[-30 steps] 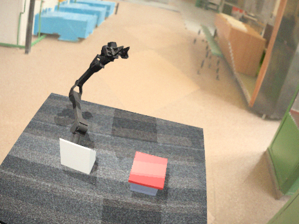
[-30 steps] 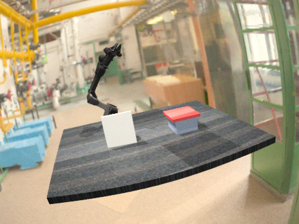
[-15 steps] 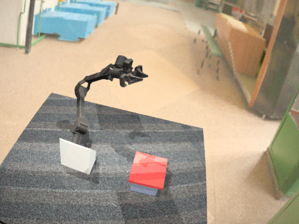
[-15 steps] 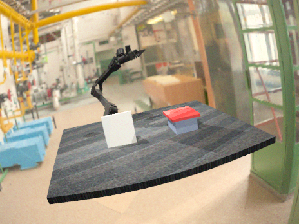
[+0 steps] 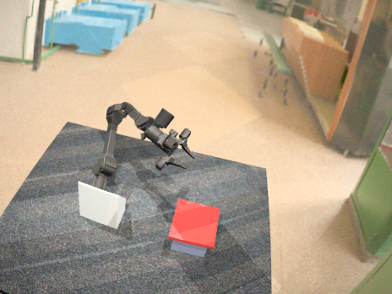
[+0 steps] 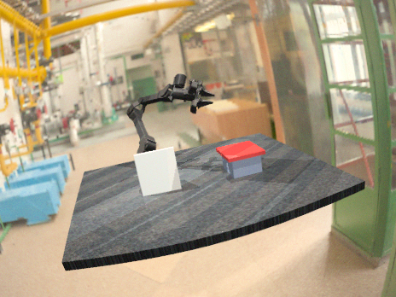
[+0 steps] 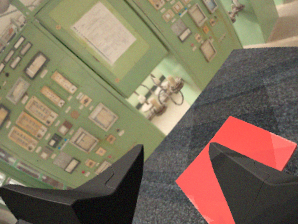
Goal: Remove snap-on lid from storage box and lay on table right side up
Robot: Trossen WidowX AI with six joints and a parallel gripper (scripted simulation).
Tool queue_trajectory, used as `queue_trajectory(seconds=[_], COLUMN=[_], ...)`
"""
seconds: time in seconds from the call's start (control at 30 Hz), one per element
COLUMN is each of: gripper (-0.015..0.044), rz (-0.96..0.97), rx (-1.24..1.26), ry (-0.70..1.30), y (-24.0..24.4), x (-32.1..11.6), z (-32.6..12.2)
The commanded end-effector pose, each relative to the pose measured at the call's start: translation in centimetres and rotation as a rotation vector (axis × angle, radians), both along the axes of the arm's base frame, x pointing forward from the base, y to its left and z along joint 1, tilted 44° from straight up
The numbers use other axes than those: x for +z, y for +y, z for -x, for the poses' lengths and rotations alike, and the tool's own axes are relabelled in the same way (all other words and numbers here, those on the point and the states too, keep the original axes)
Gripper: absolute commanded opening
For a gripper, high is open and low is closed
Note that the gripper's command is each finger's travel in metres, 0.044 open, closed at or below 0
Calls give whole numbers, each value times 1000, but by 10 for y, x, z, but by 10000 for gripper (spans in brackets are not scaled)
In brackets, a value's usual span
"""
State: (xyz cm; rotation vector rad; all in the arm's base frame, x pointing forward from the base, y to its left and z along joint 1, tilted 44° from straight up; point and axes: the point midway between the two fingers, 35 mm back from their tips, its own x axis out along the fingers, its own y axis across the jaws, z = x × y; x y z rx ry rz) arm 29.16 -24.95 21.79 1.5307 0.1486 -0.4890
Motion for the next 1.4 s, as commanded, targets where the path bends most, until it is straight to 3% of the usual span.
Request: queue_trajectory(seconds=[0.0, 0.3, 0.67, 0.9, 1.37], gripper=[235, 235, 235, 235, 235], rz=[-231, -833, -845, -847, -845], rx=[40, 88, 89, 89, 90], ry=[14, 69, 70, 69, 73], y=[19, 89, 90, 124, 127], x=[-51, -152, -154, -190, -196], z=[-2, 17, 17, 8, -4])
